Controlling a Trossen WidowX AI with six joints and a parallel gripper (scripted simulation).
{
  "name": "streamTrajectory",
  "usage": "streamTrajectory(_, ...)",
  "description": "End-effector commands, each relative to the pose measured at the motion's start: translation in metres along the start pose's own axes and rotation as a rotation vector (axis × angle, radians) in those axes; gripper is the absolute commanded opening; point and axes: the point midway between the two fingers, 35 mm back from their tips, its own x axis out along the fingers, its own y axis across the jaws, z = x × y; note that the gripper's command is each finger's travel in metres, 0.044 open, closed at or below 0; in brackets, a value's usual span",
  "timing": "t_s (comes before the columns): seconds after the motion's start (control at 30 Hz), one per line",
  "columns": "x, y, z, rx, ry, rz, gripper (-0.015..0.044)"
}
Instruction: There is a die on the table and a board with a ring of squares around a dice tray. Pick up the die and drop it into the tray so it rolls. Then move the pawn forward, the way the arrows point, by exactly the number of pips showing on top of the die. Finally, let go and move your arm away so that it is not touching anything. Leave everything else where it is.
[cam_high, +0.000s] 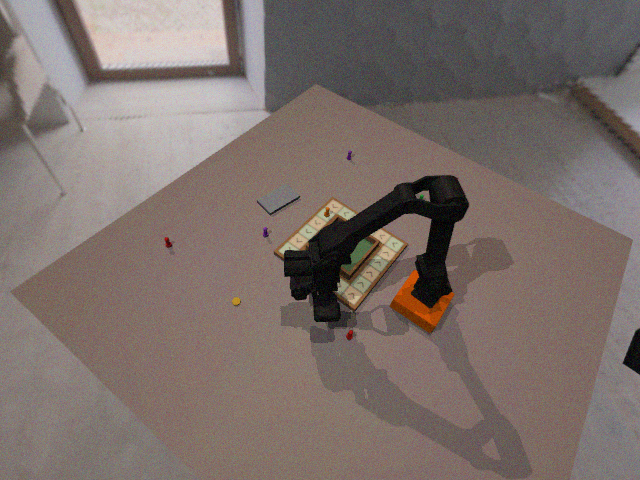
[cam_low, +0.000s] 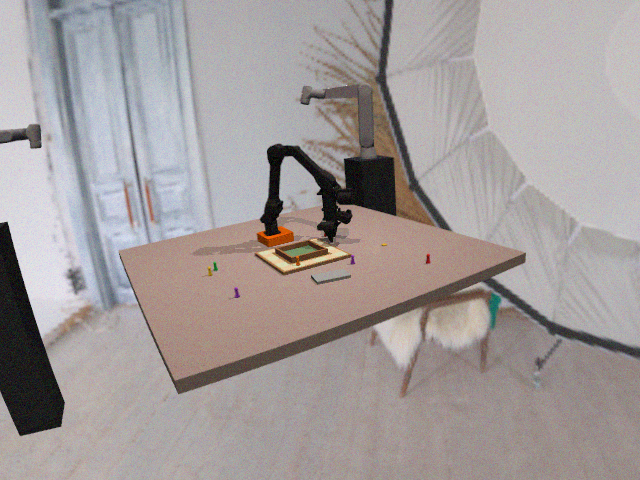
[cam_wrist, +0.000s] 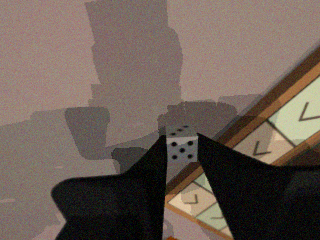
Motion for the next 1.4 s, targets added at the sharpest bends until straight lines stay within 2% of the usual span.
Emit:
streamTrajectory(0.0,0.002,-0.001,-0.003,-0.001,0.008,-0.005,0.0091)
streamTrajectory(0.1,0.002,-0.001,-0.003,-0.001,0.008,-0.005,0.0071)
streamTrajectory(0.2,0.001,-0.001,-0.002,0.018,0.007,-0.003,0.0000)
streamTrajectory(0.9,-0.117,-0.007,0.004,0.001,0.006,-0.005,0.0000)
streamTrajectory(1.07,-0.120,-0.010,0.003,0.011,0.007,-0.005,0.0000)
streamTrajectory(1.37,-0.111,-0.053,-0.005,0.171,0.006,-0.009,0.0000)
